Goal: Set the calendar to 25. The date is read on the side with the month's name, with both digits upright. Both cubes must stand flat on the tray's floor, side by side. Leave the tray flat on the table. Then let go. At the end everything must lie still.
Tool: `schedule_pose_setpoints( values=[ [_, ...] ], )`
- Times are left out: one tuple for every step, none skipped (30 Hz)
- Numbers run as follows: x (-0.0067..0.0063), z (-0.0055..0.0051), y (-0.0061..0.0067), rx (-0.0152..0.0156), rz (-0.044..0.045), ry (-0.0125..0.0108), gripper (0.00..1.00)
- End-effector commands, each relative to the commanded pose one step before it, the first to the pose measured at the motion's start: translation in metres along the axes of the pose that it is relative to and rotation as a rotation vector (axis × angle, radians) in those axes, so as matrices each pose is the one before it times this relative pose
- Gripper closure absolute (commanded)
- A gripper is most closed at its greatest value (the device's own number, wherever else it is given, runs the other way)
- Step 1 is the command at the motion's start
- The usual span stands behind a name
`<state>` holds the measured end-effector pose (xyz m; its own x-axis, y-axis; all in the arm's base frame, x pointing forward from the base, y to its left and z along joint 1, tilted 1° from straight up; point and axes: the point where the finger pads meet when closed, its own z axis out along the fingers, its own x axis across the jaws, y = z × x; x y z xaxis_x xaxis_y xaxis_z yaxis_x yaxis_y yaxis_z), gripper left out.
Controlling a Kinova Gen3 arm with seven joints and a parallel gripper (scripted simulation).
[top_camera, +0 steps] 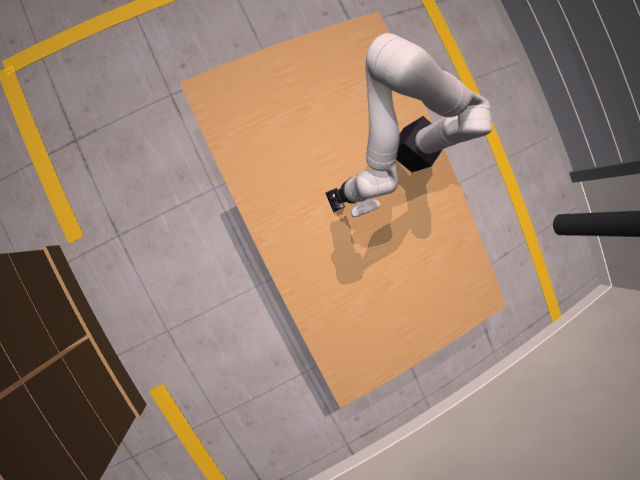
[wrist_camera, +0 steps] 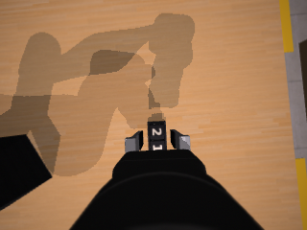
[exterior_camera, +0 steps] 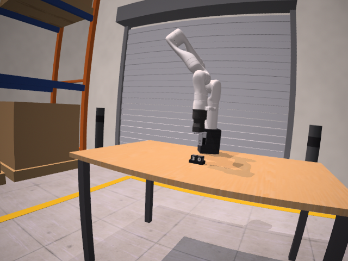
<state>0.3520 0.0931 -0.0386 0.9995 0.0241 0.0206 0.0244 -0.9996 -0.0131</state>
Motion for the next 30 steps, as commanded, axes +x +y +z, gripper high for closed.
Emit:
schedule_pose_setpoints(
  values=[
    [0.00049, -0.00047, -0.00007, -0.00005, -0.00011, 0.00144, 0.1],
    [0.0, 0.0, 0.0, 0.0, 0.0, 0.0, 0.1],
    [0.0, 0.0, 0.0, 0.0, 0.0, 0.0, 0.1],
    [0.0, 0.0, 0.0, 0.0, 0.0, 0.0, 0.1],
    [0.0, 0.0, 0.0, 0.0, 0.0, 0.0, 0.1],
    [0.0, 0.0, 0.0, 0.0, 0.0, 0.0, 0.1],
    [0.0, 0.0, 0.0, 0.0, 0.0, 0.0, 0.1],
    [0.0, 0.00002, 0.0, 0.0, 0.0, 0.0, 0.1],
    [0.0, 0.00004, 0.0, 0.0, 0.0, 0.0, 0.1],
    [0.0, 0.00008, 0.0, 0.0, 0.0, 0.0, 0.1],
    [0.0, 0.00013, 0.0, 0.0, 0.0, 0.0, 0.1],
    [0.0, 0.00019, 0.0, 0.0, 0.0, 0.0, 0.1],
    [0.0, 0.00025, 0.0, 0.0, 0.0, -0.00001, 0.1],
    [0.00001, 0.00032, 0.0, -0.00001, 0.0, -0.00001, 0.1],
    [0.00001, 0.0004, 0.0, -0.00001, 0.0, -0.00001, 0.1],
    [0.00001, 0.00048, 0.0, -0.00001, 0.0, -0.00002, 0.1],
    [0.00001, 0.00057, 0.0, -0.00001, 0.0, -0.00002, 0.1],
    [0.0, 0.00065, 0.0, -0.00001, -0.00001, -0.00003, 0.1],
    [0.0, 0.00074, 0.0, -0.00001, -0.00001, -0.00003, 0.1],
    [0.0, 0.00083, 0.0, -0.00001, -0.00002, -0.00004, 0.1],
    [0.00002, 0.00088, 0.0, 0.0, 0.00001, 0.00001, 0.1],
    [0.00001, 0.00097, 0.0, 0.0, 0.00001, 0.00001, 0.1],
    [0.0, 0.0, 0.0, 0.0, 0.0, 0.0, 0.1],
    [0.0, 0.0, 0.0, 0.0, 0.0, 0.0, 0.1],
    [0.00001, 0.00105, 0.0, 0.0, 0.0, 0.0, 0.1],
    [0.0, 0.00112, 0.0, 0.0, -0.00001, -0.00001, 0.1],
    [0.00001, 0.00119, 0.0, 0.0, 0.0, 0.0, 0.1],
    [0.00002, 0.00126, 0.00001, 0.0, 0.00001, 0.00001, 0.1],
    [0.00001, 0.00132, 0.0, 0.0, 0.0, 0.0, 0.1],
    [0.0, 0.00138, 0.0, 0.00001, -0.00001, -0.00001, 0.1]
  ],
)
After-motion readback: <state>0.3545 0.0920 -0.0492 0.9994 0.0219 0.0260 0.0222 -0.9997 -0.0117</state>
